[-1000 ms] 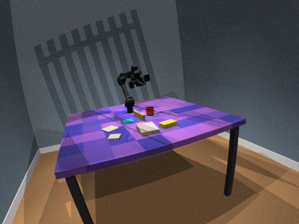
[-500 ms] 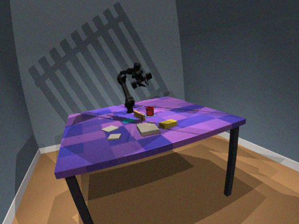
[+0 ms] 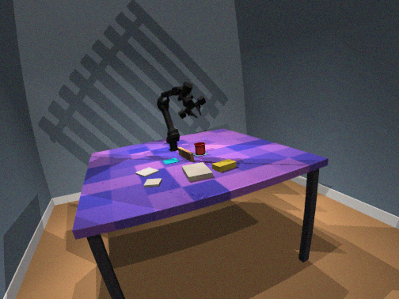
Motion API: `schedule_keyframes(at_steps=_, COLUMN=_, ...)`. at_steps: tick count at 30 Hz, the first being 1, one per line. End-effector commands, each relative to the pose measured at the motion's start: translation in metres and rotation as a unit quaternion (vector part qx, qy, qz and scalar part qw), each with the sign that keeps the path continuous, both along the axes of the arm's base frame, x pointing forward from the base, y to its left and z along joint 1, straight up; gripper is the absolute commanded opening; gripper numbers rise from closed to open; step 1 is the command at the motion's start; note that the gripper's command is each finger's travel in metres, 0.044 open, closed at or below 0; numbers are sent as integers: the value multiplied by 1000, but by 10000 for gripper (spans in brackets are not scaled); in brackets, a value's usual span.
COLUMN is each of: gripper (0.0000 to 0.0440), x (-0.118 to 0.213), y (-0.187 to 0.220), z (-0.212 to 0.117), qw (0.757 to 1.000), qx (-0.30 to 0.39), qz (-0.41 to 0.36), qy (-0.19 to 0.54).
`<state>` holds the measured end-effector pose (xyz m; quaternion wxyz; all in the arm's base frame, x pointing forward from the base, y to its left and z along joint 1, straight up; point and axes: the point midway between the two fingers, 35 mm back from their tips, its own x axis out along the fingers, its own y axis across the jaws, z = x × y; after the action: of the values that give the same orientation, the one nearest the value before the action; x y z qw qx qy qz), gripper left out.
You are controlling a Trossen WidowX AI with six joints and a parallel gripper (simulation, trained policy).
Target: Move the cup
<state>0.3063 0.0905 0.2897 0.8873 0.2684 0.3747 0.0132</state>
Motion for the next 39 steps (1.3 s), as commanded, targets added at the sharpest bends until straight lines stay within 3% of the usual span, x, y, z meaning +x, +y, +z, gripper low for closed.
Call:
schedule_keyframes(at_steps=1, gripper=120, x=-1, y=5, z=-4, qw=999, qx=11, qz=-7, qy=32)
schedule_keyframes(at_steps=19, gripper=120, x=-17, y=15, z=-34, qw=980, qx=17, qz=-61, qy=186)
schedule_keyframes(at_steps=39, gripper=150, x=-40, y=7, z=-78, qw=936, qx=-42, qz=-105, qy=334)
